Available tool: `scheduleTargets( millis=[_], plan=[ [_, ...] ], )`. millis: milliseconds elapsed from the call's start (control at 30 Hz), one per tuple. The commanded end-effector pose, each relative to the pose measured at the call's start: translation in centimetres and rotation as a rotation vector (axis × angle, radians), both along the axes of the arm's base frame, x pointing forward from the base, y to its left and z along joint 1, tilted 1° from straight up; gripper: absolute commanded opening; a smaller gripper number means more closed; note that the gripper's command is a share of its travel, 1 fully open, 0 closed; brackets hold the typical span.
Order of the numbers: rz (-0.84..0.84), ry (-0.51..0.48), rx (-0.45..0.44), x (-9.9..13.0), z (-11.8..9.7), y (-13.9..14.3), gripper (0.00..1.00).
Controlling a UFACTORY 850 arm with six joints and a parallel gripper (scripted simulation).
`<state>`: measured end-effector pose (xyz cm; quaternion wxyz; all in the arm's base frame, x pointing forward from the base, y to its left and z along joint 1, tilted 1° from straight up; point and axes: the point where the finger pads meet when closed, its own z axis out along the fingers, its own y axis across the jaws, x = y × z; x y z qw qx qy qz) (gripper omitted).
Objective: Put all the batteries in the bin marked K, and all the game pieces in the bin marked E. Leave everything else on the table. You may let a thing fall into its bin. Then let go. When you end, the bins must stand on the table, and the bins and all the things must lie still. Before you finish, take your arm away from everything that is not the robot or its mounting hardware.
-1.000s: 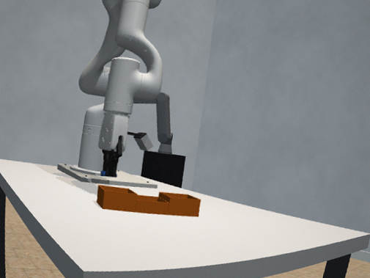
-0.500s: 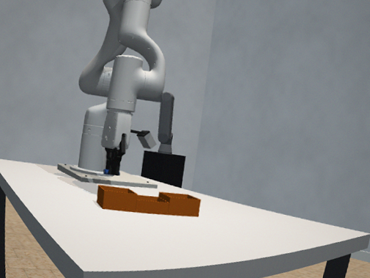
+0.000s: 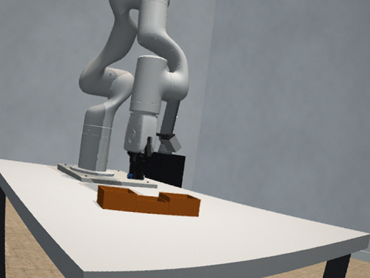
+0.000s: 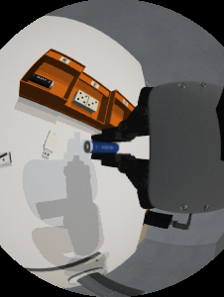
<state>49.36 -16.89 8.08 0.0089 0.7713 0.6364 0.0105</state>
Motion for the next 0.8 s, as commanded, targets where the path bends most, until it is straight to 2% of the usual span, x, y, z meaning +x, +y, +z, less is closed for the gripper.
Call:
scheduleTargets(
  millis=[0, 133, 233, 400, 667, 767],
  plan=[
    [-0.001, 0.000, -0.002, 2.1, 0.1, 0.9, 0.00],
    [-0.001, 0.000, -0.002, 4.3, 0.1, 1.9, 0.00],
    [-0.001, 0.000, -0.002, 4.4, 0.1, 2.0, 0.00],
    [-0.206, 0.000, 0.003, 7.1, 0.2, 3.3, 0.00],
    [-0.206, 0.000, 0.003, 11.5, 0.3, 5.3, 0.00],
    [-0.206, 0.000, 0.003, 11.9, 0.4, 5.6, 0.00]
  ],
)
